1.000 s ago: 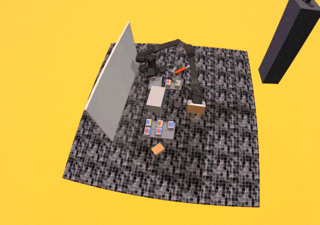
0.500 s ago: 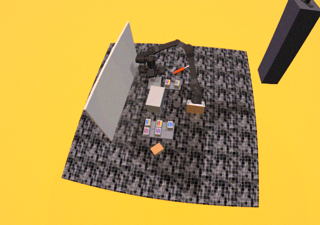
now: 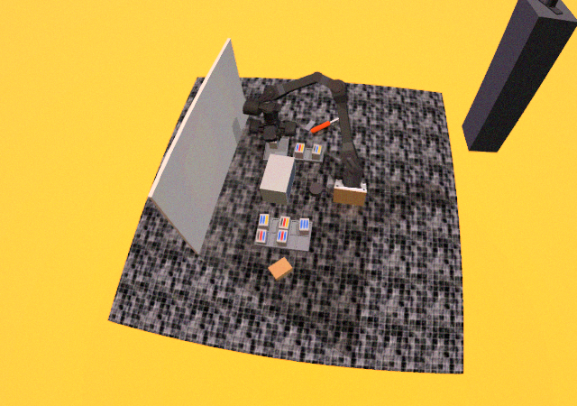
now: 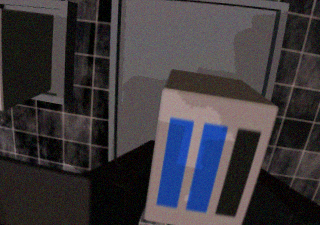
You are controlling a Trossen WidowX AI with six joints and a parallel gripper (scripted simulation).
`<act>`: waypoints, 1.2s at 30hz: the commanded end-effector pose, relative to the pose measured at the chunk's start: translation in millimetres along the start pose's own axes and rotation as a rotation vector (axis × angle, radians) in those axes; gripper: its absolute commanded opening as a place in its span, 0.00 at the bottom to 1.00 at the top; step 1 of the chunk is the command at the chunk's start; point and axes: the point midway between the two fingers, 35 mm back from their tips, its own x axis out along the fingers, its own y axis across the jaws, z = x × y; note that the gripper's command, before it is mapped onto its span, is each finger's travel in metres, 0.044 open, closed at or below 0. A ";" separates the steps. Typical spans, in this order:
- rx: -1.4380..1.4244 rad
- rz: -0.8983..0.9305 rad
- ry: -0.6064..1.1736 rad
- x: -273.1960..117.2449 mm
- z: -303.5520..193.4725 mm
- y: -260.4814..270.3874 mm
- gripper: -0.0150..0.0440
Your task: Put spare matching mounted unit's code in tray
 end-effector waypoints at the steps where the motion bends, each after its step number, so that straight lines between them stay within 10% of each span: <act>1: -0.004 -0.003 -0.005 2.6 1.4 0.2 0.25; 28: -0.001 -0.001 -0.003 23.5 0.4 4.0 0.25; 36: 0.003 0.002 0.002 21.7 -0.9 3.8 0.61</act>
